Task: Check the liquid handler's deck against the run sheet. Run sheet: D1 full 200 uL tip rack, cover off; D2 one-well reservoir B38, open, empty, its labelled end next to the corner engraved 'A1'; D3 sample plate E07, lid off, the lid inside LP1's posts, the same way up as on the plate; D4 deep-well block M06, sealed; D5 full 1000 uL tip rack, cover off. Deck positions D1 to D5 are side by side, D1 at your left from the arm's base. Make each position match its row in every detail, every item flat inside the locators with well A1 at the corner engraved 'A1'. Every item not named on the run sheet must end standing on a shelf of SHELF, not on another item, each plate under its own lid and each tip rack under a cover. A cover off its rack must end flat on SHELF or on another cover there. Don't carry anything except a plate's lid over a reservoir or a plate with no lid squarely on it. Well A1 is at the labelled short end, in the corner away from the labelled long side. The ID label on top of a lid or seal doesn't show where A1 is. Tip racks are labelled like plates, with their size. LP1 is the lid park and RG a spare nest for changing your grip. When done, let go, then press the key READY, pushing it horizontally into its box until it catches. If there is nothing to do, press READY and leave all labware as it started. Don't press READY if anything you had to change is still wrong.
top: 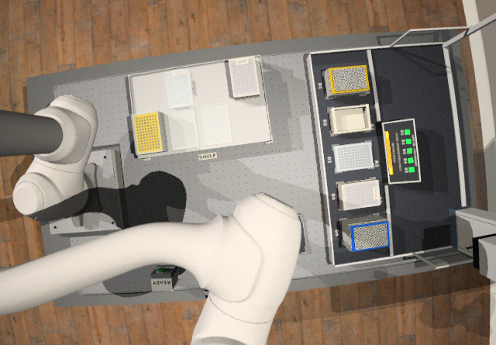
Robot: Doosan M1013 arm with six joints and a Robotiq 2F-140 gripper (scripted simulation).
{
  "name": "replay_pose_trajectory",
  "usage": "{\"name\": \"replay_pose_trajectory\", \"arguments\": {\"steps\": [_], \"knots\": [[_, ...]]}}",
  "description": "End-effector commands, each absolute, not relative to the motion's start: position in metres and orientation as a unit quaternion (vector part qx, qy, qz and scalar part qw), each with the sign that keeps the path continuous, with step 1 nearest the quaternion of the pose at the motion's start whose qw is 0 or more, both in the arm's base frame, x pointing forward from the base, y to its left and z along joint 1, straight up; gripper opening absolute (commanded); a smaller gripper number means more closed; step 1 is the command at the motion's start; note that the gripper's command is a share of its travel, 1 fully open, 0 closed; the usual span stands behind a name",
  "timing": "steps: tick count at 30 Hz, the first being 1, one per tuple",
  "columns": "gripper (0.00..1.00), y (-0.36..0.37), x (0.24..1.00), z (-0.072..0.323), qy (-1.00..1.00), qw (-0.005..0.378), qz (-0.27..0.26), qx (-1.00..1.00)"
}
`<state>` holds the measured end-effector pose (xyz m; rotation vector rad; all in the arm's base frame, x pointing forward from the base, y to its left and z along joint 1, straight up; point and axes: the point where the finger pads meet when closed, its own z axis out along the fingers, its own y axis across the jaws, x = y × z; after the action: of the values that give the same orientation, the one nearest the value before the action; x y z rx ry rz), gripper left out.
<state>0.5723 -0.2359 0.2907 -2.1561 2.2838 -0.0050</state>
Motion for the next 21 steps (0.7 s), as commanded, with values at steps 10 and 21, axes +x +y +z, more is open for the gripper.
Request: {"name": "replay_pose_trajectory", "arguments": {"steps": [10, 21], "knots": [[0.1, -0.235, 0.524, 0.291, 0.727, 0.001, -0.002, -0.686], [0.1, -0.235, 0.469, 0.291, 0.727, 0.001, -0.002, -0.686]]}}
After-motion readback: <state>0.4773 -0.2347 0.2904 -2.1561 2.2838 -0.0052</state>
